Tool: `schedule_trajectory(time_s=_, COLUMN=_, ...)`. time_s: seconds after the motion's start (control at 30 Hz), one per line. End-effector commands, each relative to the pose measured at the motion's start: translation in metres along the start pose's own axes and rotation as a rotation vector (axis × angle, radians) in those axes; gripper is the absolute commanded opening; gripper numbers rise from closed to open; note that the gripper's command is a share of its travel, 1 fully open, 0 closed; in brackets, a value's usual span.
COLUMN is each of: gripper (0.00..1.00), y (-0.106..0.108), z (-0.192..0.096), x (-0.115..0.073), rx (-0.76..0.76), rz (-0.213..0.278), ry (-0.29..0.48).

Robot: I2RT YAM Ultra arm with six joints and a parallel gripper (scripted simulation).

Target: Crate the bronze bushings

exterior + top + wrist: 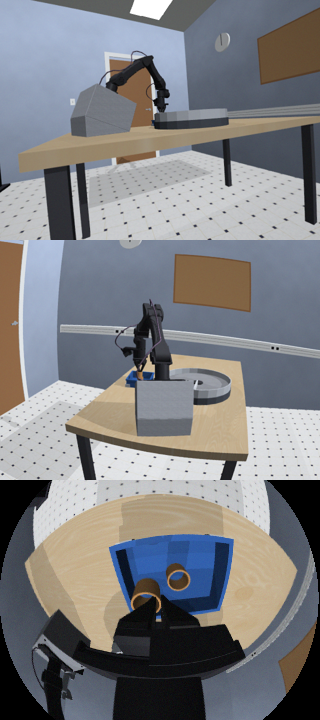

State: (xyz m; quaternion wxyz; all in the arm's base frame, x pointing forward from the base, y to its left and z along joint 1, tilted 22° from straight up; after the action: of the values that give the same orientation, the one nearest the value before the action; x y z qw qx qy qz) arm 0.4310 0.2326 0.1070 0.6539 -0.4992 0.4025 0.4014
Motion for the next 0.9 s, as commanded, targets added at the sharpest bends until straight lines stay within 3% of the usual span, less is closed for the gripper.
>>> schedule_trajectory(time_s=0.0, gripper=0.0, y=-0.0071, z=0.0036, x=-0.0076, rx=0.001, rz=-0.007, ry=-0.021)
schedule_trajectory(time_s=0.87, gripper=0.0, y=-0.0072, z=0.0039, x=-0.0015, rx=0.001, rz=-0.006, ry=-0.02)
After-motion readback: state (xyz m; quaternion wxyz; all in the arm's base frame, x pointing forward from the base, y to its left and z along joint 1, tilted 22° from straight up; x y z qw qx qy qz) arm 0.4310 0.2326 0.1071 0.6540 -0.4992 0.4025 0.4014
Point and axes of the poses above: the point where the finger pads meet when closed, its own x axis out along the fingers, its own y axis across the jaws, z = x × y, the point moved 2 cm from there along -x, back along the fingers, and after that the axes turned 9 degrees about x, right-handed, at the moved point
